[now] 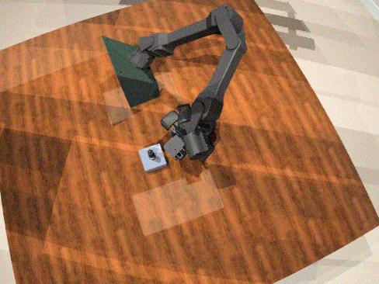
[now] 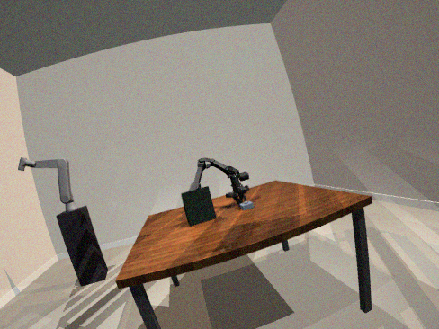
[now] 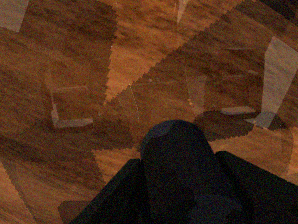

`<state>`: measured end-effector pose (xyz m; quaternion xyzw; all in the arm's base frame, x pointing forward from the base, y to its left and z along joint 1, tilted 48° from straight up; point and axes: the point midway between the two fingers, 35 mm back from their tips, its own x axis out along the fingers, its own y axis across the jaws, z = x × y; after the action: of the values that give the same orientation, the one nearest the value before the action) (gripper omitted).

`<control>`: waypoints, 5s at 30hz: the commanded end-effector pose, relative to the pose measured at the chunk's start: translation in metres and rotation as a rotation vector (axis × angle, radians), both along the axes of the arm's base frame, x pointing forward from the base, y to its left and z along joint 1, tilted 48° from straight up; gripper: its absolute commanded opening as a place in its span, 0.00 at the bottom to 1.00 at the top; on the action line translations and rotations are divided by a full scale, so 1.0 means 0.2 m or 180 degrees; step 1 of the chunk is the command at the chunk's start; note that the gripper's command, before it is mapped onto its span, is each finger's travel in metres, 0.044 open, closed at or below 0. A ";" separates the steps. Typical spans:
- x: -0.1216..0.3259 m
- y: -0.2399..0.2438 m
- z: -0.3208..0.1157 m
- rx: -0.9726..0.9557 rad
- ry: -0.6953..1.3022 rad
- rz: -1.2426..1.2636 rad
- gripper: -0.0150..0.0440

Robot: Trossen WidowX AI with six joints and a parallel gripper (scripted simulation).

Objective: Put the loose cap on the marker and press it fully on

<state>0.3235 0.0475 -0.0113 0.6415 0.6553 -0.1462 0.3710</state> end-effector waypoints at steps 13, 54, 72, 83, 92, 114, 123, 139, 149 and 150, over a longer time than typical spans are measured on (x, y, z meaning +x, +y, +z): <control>-0.01 -0.17 0.15 -0.0008 -0.0032 -0.0009 0.25; -0.10 -0.84 -0.08 -0.0032 -0.0032 -0.0010 0.25; -0.09 -0.80 -0.14 -0.0029 -0.0033 -0.0009 0.25; -0.08 -0.74 -0.20 -0.0029 -0.0034 -0.0010 0.25; -0.07 -0.69 -0.25 -0.0026 -0.0035 -0.0009 0.25; -0.07 -0.64 -0.28 -0.0035 -0.0038 0.0011 0.52; -0.07 -0.64 -0.28 -0.0035 -0.0038 0.0011 0.92; -0.11 -0.92 -0.03 -0.0042 -0.0034 0.0011 1.00; -0.12 -0.89 -0.06 -0.0310 -0.2020 0.1844 0.56; -0.12 -0.89 -0.06 -0.0342 -0.2254 0.2060 0.51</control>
<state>0.3006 -0.1322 -0.0212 0.5460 0.6691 -0.0040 0.5041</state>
